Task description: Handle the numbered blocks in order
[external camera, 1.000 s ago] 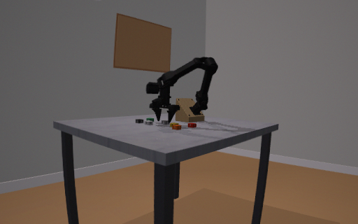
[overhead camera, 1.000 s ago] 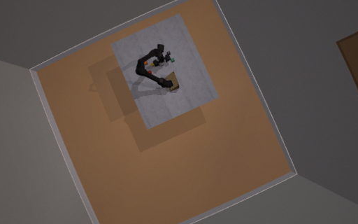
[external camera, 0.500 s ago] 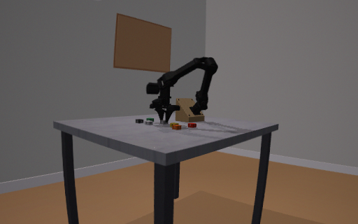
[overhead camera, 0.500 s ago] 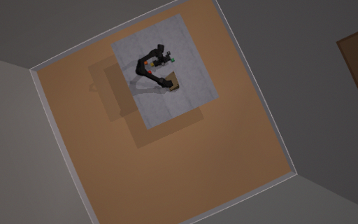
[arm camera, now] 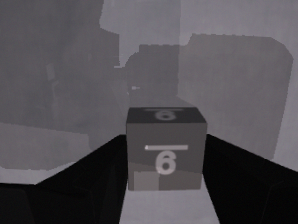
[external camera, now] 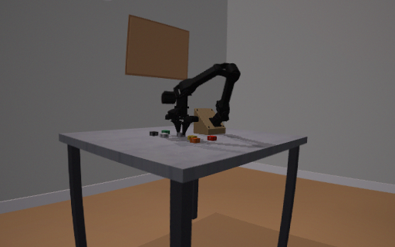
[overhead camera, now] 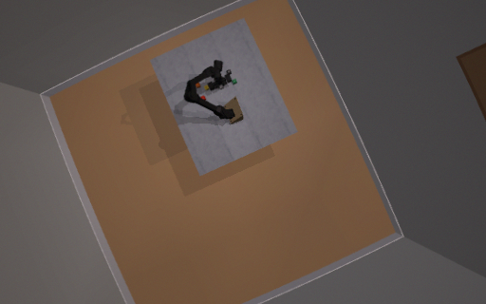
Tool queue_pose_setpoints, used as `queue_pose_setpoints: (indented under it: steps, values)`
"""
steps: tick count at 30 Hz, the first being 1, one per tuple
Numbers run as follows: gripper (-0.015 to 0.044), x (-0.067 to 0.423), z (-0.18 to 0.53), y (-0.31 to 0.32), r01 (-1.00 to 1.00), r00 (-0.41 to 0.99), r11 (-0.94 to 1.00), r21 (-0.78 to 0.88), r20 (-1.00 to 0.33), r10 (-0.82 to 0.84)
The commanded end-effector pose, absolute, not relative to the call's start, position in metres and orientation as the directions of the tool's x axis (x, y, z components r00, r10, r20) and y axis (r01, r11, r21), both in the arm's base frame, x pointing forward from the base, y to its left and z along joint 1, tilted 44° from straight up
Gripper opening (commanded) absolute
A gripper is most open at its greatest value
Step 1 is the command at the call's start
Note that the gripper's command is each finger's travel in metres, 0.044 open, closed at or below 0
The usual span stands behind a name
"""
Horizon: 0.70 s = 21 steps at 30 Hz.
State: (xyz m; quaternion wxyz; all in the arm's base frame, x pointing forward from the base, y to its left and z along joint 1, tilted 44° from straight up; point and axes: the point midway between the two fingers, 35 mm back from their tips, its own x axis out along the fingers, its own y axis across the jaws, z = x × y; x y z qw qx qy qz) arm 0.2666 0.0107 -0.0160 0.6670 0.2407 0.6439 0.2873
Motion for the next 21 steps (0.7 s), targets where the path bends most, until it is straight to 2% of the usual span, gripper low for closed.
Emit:
queue_pose_setpoints:
  steps: [1, 5, 16, 21]
  values:
    - [0.012, 0.2667, -0.0161, 0.0111, -0.068, 0.007, 0.717, 0.693, -0.719, 0.695]
    - [0.012, 0.2667, -0.0161, 0.0111, -0.068, 0.007, 0.717, 0.693, -0.719, 0.695]
    - [0.04, 0.2667, -0.0161, 0.0111, -0.068, 0.007, 0.717, 0.693, -0.719, 0.695]
    - [0.04, 0.2671, -0.0081, 0.0028, -0.068, 0.007, 0.718, 0.693, -0.719, 0.695]
